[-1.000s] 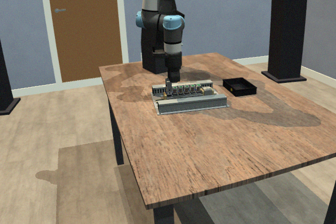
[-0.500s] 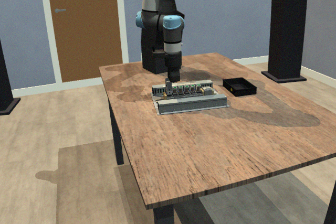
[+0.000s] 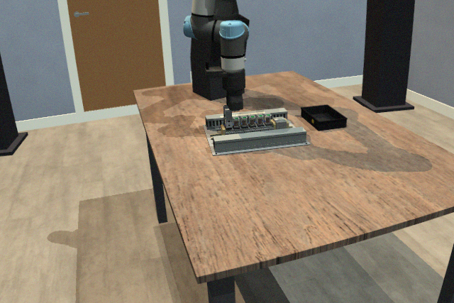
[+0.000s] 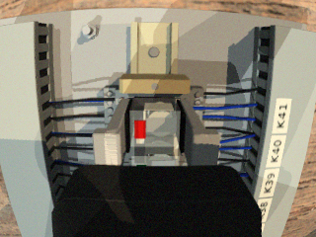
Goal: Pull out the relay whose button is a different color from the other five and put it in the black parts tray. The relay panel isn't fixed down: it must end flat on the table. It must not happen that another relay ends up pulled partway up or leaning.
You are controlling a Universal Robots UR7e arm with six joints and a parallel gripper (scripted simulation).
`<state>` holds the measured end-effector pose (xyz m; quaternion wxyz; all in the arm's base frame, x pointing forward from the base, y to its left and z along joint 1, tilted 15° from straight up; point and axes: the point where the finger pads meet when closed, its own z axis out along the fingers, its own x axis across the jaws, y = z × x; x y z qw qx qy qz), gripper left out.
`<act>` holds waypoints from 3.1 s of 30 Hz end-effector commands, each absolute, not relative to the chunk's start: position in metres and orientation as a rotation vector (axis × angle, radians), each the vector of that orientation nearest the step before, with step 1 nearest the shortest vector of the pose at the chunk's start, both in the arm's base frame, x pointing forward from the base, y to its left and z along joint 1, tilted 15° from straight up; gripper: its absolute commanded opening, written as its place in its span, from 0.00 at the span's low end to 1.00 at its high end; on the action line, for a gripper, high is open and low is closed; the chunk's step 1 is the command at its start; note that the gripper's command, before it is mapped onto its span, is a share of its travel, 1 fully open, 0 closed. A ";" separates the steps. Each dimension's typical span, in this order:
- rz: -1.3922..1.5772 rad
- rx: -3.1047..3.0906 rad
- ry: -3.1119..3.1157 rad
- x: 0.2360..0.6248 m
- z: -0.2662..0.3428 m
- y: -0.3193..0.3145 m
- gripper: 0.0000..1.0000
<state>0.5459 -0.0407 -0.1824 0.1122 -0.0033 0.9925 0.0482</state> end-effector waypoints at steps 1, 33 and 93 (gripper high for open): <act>0.140 -0.009 2.897 0.546 -0.182 -0.041 0.00; 0.138 -0.005 2.849 0.545 -0.182 -0.041 0.00; 0.138 -0.004 2.835 0.544 -0.182 -0.041 0.00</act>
